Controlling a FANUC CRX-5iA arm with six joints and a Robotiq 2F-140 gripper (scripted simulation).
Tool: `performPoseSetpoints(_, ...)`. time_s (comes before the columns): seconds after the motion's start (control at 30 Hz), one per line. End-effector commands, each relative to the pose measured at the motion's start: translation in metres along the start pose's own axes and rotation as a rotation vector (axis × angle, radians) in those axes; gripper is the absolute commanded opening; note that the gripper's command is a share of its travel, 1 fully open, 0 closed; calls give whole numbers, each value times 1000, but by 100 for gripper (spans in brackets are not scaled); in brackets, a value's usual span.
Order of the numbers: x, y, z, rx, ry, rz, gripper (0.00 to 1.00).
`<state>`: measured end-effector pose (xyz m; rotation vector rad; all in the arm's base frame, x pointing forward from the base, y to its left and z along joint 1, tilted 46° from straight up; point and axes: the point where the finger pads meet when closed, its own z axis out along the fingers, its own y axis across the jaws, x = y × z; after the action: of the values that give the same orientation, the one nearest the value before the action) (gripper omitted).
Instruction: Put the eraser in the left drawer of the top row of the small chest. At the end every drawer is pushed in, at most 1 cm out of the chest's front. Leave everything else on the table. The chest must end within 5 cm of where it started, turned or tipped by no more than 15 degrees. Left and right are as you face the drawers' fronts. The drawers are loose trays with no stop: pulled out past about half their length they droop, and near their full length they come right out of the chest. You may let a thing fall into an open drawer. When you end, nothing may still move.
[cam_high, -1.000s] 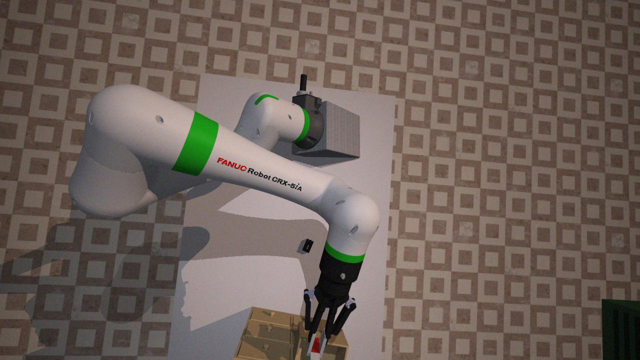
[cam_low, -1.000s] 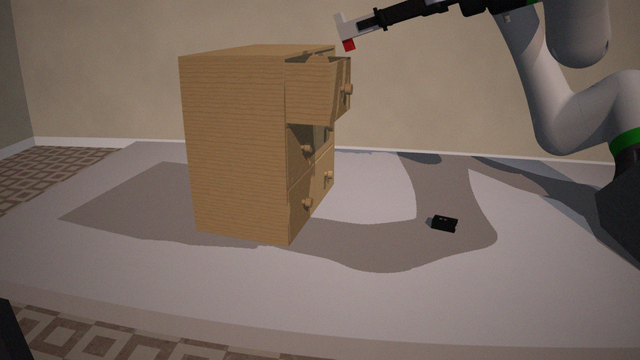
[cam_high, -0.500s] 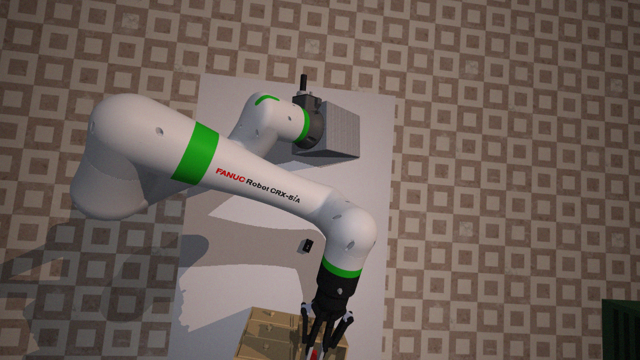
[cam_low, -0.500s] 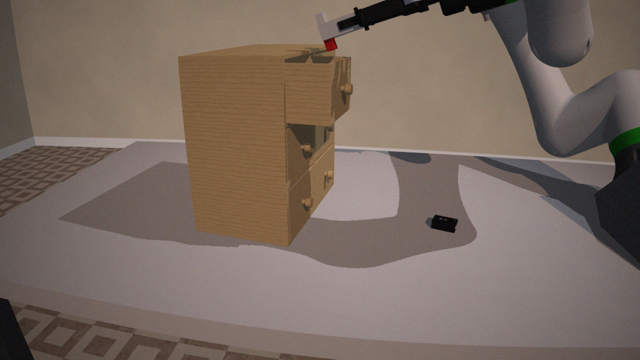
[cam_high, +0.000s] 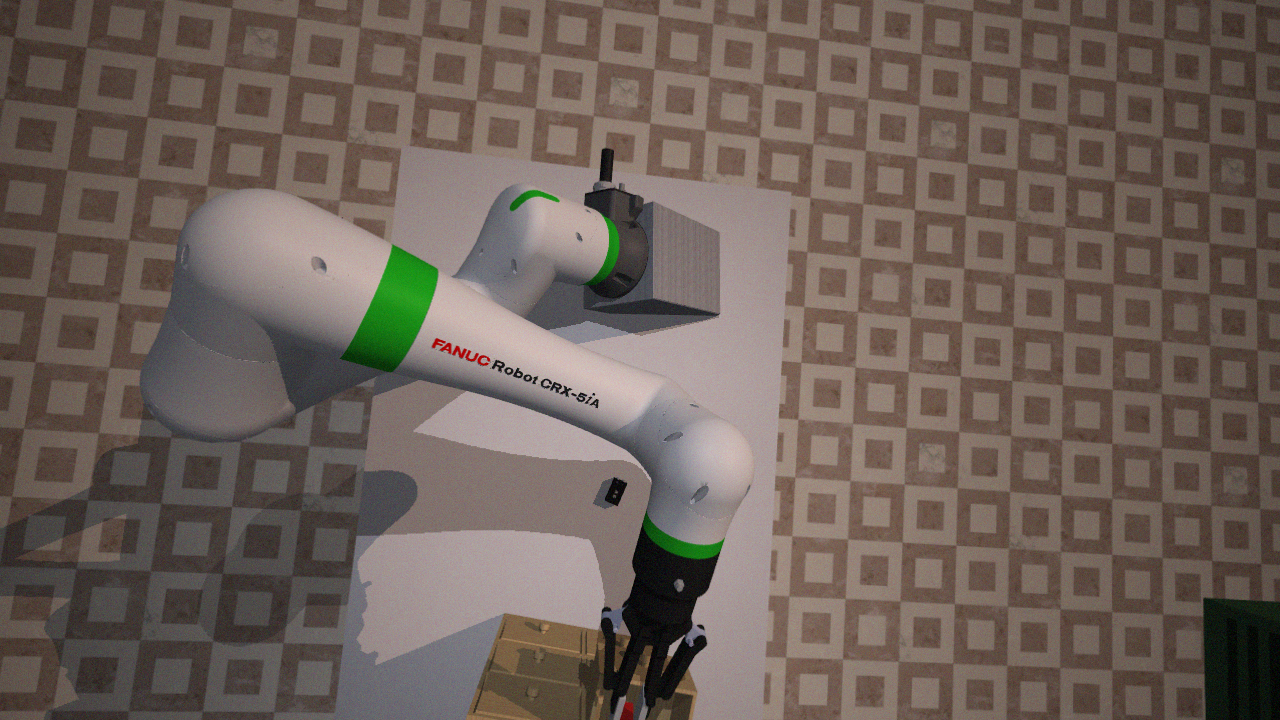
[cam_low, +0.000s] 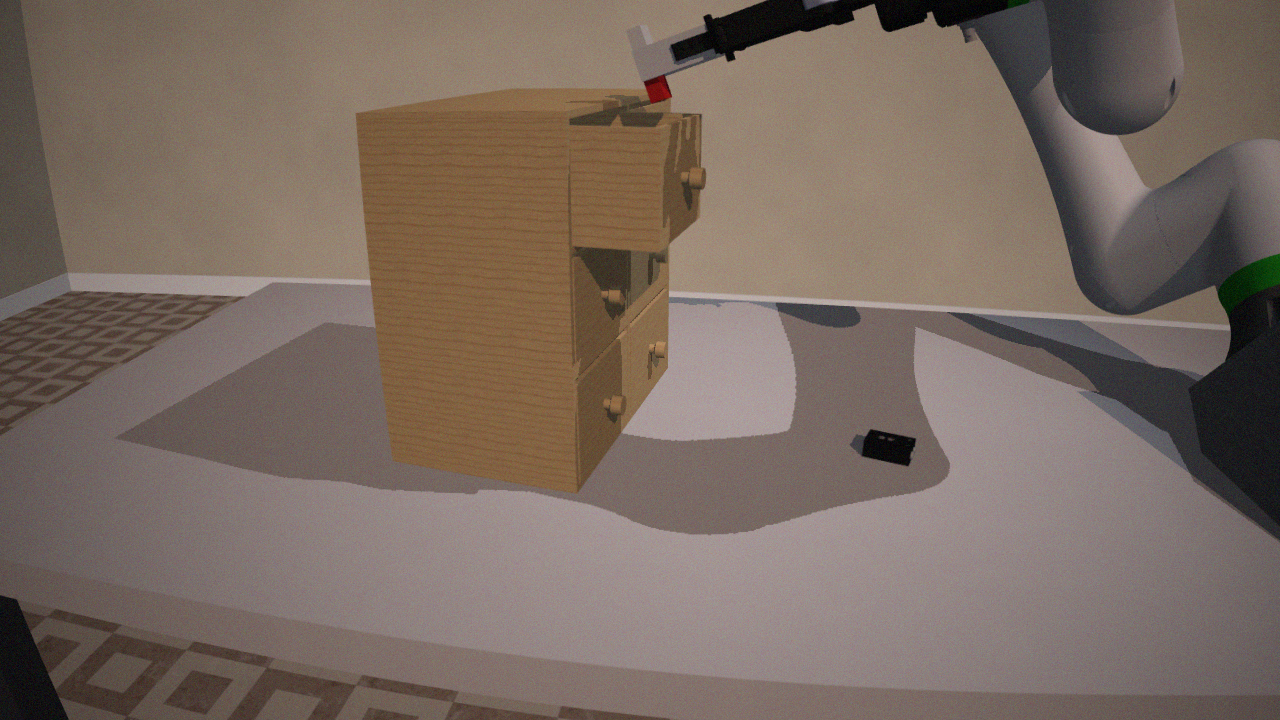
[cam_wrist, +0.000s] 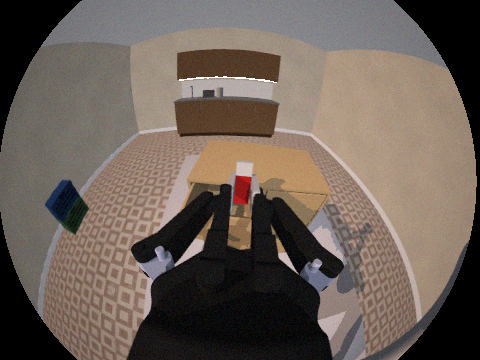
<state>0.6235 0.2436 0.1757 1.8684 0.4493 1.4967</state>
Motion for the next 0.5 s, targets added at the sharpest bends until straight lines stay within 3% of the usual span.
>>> performPoseSetpoints(0.0,0,0,0,0,0,0,11)
performPoseSetpoints(0.47,0,0,0,0,0,0,14)
